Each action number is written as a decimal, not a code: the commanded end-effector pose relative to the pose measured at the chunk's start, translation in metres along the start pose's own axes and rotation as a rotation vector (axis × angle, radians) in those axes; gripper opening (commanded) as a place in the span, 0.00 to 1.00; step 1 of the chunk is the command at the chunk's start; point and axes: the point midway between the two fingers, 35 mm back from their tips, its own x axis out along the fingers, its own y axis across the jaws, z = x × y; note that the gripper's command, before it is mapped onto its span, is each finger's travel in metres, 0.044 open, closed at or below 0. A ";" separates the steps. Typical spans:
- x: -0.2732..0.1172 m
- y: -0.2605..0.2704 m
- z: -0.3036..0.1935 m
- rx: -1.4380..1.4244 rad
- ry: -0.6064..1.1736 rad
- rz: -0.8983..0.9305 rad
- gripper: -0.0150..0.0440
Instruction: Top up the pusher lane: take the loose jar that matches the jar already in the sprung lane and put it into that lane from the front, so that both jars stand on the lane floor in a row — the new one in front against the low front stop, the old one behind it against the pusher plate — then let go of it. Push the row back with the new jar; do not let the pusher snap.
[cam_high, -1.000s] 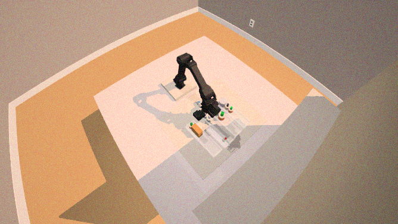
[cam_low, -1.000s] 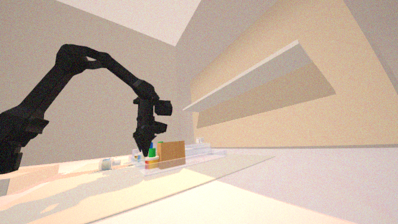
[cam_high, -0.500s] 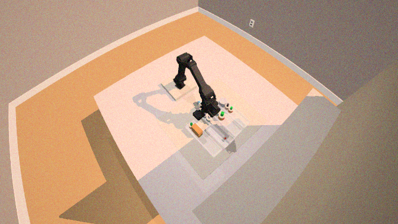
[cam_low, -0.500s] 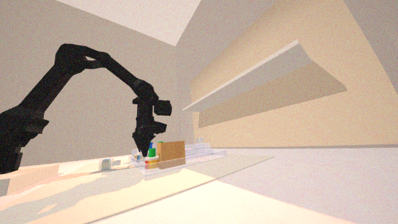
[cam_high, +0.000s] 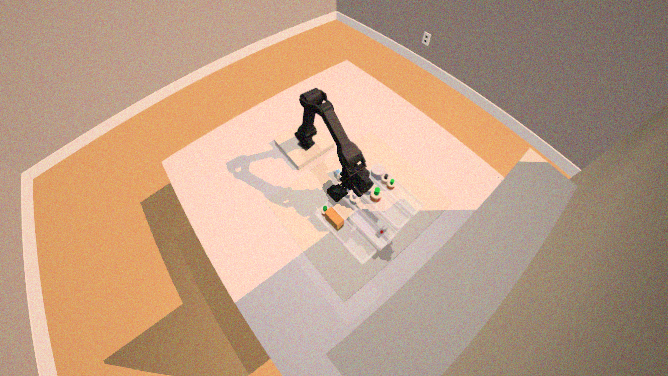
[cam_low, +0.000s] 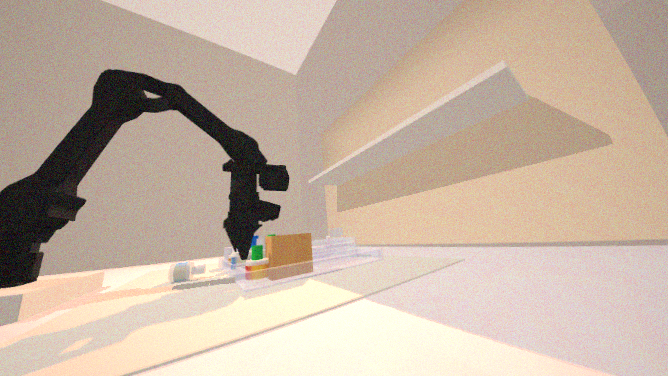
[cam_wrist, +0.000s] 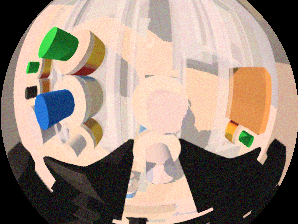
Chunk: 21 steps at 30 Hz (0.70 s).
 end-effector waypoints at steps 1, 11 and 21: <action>0.000 0.000 -0.002 0.001 -0.005 0.000 0.25; 0.000 0.000 -0.002 0.001 -0.005 0.000 0.25; 0.000 0.000 -0.001 0.001 -0.005 0.000 0.65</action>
